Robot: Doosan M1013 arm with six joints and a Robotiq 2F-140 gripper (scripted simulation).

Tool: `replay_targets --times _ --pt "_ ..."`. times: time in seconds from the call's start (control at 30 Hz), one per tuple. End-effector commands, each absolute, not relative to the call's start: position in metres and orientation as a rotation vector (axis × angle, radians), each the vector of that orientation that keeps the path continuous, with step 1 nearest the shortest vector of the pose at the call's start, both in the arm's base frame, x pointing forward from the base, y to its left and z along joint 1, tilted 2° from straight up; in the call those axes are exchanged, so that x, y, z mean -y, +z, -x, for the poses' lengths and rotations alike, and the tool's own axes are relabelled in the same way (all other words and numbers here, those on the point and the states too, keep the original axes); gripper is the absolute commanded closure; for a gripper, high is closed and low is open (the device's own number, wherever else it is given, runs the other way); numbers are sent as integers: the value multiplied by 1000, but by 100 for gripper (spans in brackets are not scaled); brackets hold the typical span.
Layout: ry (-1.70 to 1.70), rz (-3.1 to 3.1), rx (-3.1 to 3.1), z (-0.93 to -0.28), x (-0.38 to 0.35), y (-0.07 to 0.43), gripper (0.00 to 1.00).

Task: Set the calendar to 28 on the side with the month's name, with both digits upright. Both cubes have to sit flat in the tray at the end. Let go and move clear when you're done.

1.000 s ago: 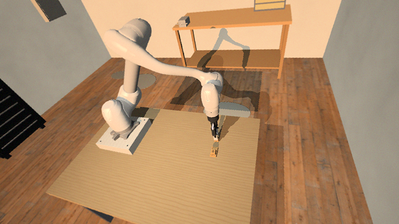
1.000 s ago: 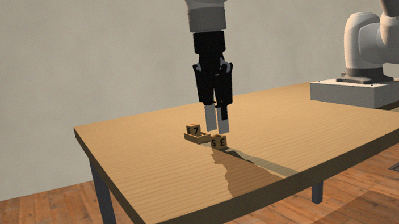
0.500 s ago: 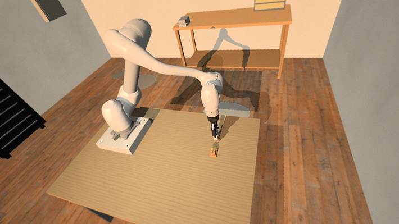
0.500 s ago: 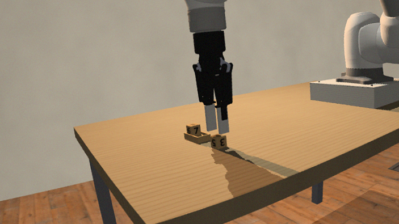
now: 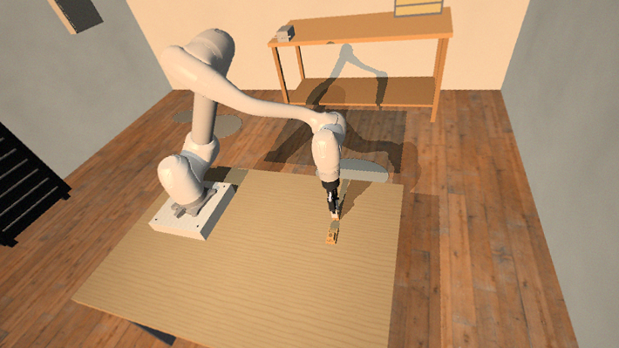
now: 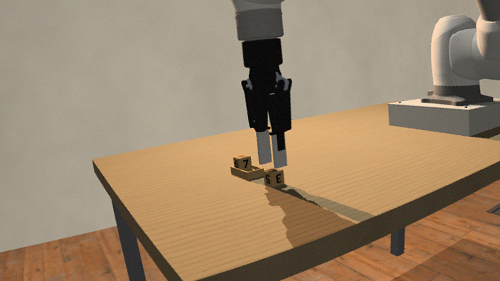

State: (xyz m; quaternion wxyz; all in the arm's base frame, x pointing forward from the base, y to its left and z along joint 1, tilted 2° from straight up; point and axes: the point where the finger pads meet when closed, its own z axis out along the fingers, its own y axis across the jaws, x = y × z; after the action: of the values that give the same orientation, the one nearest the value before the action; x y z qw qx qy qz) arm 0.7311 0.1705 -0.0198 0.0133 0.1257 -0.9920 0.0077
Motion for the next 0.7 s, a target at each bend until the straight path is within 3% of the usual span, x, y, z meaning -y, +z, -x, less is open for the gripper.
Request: replay_targets --times 0.0,0.67 --pt "20 -395 3089 -730 -170 -15 65" --pt "20 -395 3089 -731 -170 20 65"
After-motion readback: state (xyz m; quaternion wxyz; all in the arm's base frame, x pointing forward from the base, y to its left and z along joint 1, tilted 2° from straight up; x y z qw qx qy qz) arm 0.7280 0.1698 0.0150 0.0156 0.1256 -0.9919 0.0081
